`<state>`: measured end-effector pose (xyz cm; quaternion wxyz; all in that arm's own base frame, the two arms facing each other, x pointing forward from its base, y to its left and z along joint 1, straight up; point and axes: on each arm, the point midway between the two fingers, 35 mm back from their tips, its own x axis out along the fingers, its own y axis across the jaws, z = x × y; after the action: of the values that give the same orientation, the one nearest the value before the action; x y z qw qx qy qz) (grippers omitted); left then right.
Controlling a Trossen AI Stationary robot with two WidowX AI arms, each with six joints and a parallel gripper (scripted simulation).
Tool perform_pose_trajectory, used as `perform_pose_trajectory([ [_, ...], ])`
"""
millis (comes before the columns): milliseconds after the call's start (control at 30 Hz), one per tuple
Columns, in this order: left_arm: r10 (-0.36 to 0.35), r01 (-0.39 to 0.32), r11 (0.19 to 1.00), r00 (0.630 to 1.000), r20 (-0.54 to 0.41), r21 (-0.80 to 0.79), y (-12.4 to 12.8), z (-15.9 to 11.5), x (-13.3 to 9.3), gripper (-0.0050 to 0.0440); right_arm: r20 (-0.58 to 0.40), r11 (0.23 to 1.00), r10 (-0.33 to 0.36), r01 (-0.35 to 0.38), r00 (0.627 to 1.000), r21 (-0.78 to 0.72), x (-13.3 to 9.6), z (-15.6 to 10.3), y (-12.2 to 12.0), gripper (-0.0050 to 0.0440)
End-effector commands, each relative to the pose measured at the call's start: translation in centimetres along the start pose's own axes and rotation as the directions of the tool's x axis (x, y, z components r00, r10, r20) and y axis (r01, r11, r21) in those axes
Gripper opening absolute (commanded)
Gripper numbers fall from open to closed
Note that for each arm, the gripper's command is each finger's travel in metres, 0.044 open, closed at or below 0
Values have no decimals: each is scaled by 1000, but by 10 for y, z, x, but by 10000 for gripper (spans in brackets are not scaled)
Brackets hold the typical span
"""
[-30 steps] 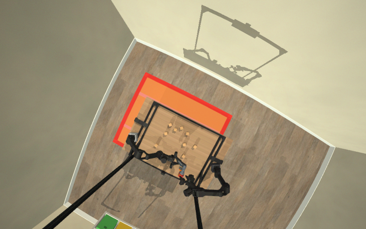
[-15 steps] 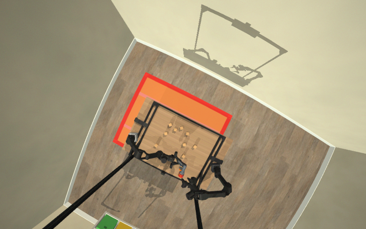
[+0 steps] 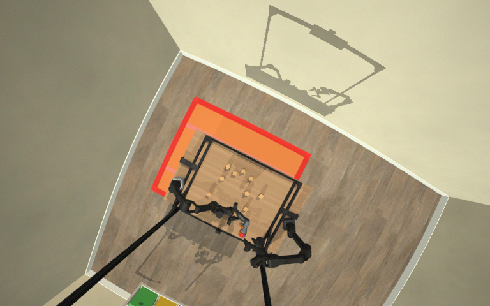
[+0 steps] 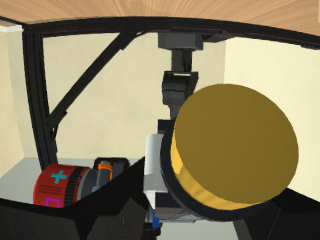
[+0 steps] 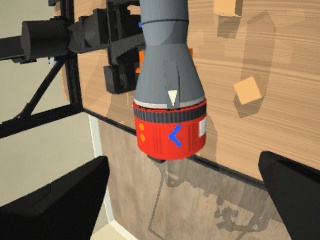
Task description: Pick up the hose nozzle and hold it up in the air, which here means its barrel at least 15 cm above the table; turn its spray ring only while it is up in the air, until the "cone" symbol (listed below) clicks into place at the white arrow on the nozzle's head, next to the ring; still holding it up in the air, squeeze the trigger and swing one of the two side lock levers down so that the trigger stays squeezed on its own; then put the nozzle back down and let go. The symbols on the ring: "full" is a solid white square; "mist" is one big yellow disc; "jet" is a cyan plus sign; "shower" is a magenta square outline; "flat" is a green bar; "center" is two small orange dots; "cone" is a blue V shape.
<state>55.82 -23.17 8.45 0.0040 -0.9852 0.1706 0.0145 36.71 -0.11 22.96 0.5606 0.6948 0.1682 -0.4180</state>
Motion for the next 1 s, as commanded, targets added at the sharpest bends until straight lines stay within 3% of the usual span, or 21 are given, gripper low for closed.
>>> perform_pose_trajectory([
  [0,2,-2,1000,1000,-21,-2,1,-7,1,0,0,999,34,-33,999,0,-2,1,-4,400],
  [333,2,-2,1000,1000,-21,-2,1,-7,1,0,-4,978,209,-209,978,-7,1,0,-20,400],
  [600,2,-2,1000,1000,-21,-2,1,-7,1,0,-7,961,278,-278,961,-8,5,0,-30,400],
  [767,2,-2,1000,1000,-21,-2,1,-7,1,0,-10,927,375,-375,927,-11,7,0,-36,400],
  [967,2,-2,1000,1000,-21,-2,1,-7,1,0,-12,916,402,-402,916,-12,10,0,-41,400],
])
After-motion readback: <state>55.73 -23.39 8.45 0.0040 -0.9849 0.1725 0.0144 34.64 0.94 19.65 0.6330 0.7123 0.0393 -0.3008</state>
